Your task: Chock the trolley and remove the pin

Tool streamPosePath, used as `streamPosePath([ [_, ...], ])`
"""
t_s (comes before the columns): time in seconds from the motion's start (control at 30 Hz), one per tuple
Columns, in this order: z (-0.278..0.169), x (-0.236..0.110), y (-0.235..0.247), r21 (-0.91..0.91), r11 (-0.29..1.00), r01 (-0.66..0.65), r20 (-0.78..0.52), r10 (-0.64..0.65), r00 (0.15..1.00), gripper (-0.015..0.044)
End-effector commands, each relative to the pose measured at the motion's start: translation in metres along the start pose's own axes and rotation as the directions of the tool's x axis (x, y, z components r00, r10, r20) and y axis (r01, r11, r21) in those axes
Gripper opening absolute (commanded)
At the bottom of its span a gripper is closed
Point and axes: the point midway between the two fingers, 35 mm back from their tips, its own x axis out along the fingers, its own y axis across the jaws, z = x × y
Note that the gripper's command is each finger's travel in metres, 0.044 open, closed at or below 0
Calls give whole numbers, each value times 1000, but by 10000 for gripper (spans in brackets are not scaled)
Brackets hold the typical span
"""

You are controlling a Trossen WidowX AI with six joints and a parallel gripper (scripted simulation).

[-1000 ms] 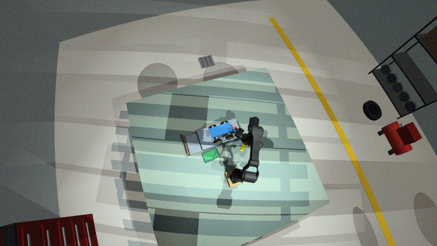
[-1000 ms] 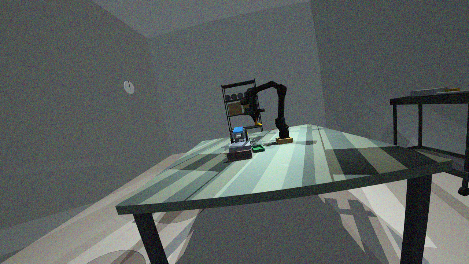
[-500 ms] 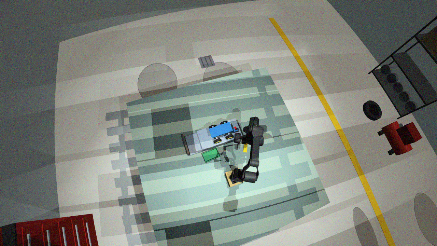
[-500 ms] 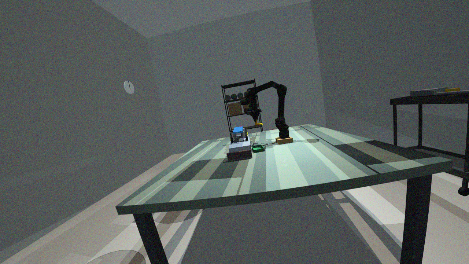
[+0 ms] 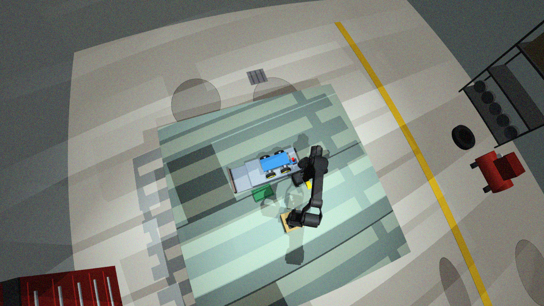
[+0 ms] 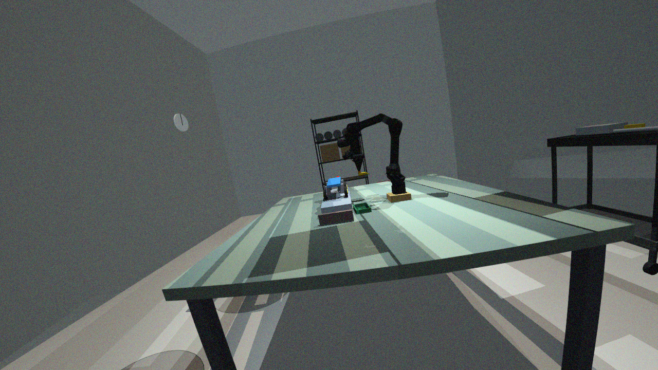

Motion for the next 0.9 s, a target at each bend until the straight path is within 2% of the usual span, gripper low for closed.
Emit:
streamPosePath([
  [0.0, 0, 0, 0, -123, 992, -3, 3, 3, 1000, 0],
  [0.4, 0, 0, 0, -515, 857, -3, 2, 4, 1000, 0],
  [0.87, 0, 0, 0, -856, 516, -3, 1, 6, 1000, 0],
])
